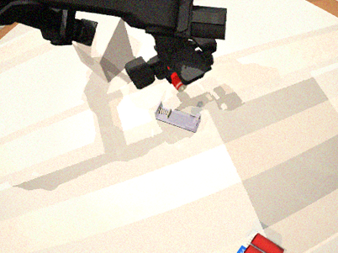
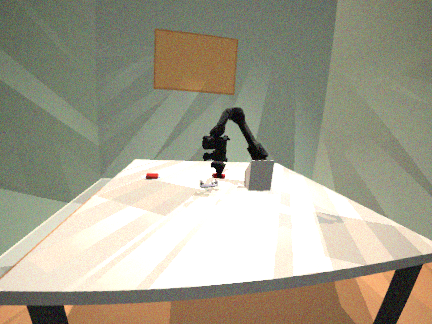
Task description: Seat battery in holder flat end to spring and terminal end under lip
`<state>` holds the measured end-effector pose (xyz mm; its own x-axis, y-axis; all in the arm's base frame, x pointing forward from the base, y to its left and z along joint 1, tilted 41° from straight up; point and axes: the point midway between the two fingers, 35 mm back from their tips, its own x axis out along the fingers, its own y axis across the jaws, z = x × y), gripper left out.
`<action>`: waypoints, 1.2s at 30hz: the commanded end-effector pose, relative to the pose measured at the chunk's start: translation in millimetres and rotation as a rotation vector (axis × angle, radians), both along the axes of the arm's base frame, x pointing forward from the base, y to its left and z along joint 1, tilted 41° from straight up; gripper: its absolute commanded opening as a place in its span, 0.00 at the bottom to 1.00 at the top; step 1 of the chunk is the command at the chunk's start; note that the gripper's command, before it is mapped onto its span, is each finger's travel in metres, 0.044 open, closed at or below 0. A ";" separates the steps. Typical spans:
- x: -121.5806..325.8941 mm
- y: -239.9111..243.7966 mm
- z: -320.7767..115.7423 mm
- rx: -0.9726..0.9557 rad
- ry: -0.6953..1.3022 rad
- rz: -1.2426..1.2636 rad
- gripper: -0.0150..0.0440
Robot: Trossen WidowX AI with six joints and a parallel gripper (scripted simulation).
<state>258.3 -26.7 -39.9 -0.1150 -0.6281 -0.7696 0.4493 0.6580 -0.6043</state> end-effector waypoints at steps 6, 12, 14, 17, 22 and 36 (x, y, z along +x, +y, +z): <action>24.5 -18.2 22.0 0.037 0.213 0.258 0.40; 37.7 -31.3 37.1 0.064 0.354 0.427 0.40; 40.7 -34.9 41.1 0.072 0.391 0.470 0.40; 41.3 -36.3 42.5 0.076 0.404 0.486 0.40; 40.7 -36.2 41.4 0.078 0.403 0.487 0.40; 43.2 -51.7 18.0 0.070 0.277 0.586 0.40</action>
